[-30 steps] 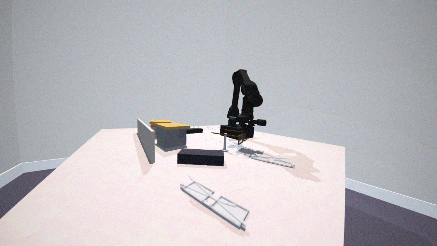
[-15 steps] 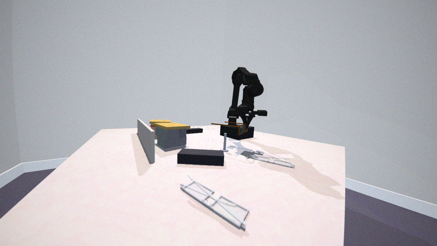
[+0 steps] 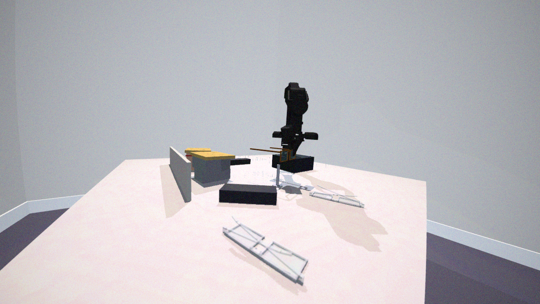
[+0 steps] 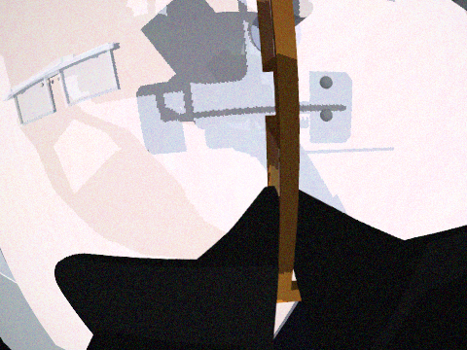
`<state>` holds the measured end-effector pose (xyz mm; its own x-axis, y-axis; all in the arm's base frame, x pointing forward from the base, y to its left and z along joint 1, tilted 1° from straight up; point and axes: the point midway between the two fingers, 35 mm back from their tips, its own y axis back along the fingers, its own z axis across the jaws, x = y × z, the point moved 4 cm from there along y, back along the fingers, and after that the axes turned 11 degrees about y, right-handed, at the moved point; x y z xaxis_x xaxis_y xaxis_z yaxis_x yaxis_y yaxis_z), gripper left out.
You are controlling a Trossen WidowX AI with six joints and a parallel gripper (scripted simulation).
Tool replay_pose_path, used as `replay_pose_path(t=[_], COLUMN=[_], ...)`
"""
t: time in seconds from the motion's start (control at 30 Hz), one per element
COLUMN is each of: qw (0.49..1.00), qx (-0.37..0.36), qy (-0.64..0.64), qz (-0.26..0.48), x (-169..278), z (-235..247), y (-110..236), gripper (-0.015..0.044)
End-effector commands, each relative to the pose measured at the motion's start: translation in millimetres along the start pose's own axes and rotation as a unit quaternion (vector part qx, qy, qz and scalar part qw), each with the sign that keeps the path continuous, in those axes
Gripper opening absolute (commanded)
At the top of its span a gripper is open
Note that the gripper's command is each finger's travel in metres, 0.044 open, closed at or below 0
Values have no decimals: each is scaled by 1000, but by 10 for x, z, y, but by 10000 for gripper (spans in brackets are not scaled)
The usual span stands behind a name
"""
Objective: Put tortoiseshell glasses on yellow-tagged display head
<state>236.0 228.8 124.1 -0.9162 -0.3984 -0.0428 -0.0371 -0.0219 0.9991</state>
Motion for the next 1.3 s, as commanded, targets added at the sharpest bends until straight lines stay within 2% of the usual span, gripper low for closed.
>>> replay_pose_path(t=[0.0, 0.6, 1.27], qw=[1000, 996, 983], qx=[-2, 3, 7], qy=[-13, -94, -183], qz=[-6, -5, -4], x=[-10, 126, 602], z=[-200, -1178, -2057], y=[42, 48, 35], gripper=[0, 0, 0])
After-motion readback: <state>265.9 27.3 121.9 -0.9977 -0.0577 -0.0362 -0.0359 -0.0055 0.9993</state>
